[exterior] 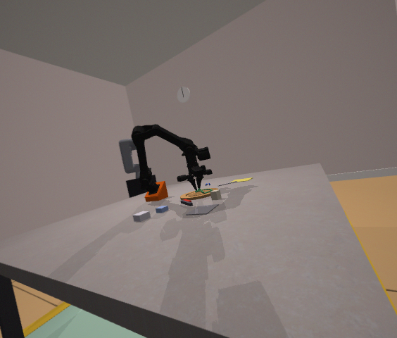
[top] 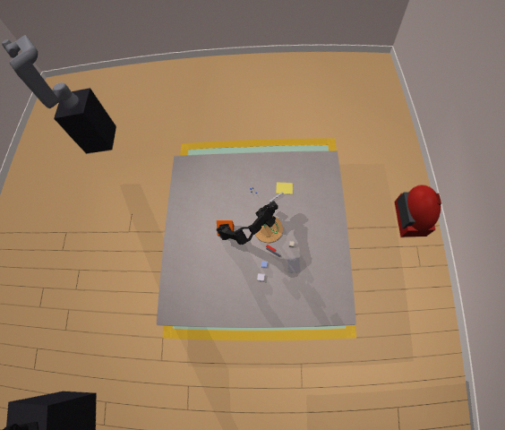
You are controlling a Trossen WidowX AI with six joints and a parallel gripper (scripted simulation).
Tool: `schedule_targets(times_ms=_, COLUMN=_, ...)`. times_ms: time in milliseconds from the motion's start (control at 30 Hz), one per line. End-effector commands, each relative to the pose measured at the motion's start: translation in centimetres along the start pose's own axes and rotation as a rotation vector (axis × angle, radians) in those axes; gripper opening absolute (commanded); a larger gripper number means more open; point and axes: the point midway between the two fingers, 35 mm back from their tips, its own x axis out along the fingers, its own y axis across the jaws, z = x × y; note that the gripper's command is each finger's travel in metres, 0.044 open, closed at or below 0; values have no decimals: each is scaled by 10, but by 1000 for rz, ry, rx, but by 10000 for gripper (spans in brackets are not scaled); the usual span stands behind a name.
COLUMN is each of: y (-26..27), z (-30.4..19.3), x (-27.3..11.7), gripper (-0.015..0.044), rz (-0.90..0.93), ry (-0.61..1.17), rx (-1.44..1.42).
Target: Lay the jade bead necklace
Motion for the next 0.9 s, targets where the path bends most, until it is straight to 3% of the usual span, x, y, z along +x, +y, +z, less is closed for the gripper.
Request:
schedule_targets(times_ms=0, y=0, z=0, x=0, gripper=34, rz=0, ry=0, rx=0)
schedule_targets(times_ms=167, y=0, z=0, x=0, gripper=0, rz=0, ry=0, rx=0)
schedule_targets(times_ms=867, y=-1, z=-1, x=-14, gripper=0, rz=-4, ry=-2, rx=-9)
